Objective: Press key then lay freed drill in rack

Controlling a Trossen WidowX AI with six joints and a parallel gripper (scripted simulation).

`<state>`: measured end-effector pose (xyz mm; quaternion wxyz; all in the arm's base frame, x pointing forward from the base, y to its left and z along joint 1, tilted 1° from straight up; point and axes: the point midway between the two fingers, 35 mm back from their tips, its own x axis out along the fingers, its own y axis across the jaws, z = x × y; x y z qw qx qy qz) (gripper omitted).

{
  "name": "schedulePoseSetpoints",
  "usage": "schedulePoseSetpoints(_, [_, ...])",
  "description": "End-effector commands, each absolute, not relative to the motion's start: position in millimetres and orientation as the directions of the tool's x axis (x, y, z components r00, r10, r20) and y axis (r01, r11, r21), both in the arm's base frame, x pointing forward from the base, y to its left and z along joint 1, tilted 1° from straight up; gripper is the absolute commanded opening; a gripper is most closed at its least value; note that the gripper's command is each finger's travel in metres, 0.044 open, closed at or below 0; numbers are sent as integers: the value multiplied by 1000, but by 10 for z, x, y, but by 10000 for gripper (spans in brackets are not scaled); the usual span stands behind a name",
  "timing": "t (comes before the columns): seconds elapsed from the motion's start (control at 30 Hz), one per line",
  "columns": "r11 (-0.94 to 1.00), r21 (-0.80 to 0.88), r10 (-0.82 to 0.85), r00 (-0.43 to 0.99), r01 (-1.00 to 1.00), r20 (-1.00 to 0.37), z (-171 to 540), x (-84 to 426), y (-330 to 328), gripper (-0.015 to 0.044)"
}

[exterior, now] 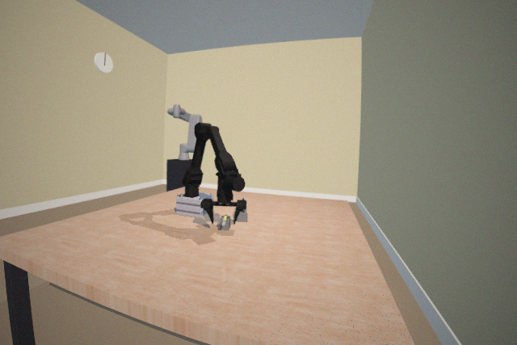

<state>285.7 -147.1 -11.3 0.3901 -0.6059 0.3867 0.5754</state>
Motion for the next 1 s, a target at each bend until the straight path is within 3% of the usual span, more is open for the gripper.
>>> schedulePoseSetpoints(0.0, [-401,-31,-15,40,-916,-999,66,2859,-1471,440])
schedulePoseSetpoints(0.4, [-381,-27,-24,39,-924,-999,353,2845,-1502,440])
schedulePoseSetpoints(0.53, [-44,27,-102,-23,-999,-995,286,2432,-1959,440])
schedulePoseSetpoints(0.67, [367,55,-169,-124,-929,-978,223,1840,-2386,440])
schedulePoseSetpoints(0.83, [773,20,-202,-276,-634,-940,175,1026,-2699,440])
schedulePoseSetpoints(0.97, [948,-58,-186,-398,-312,-899,159,386,-2771,440])
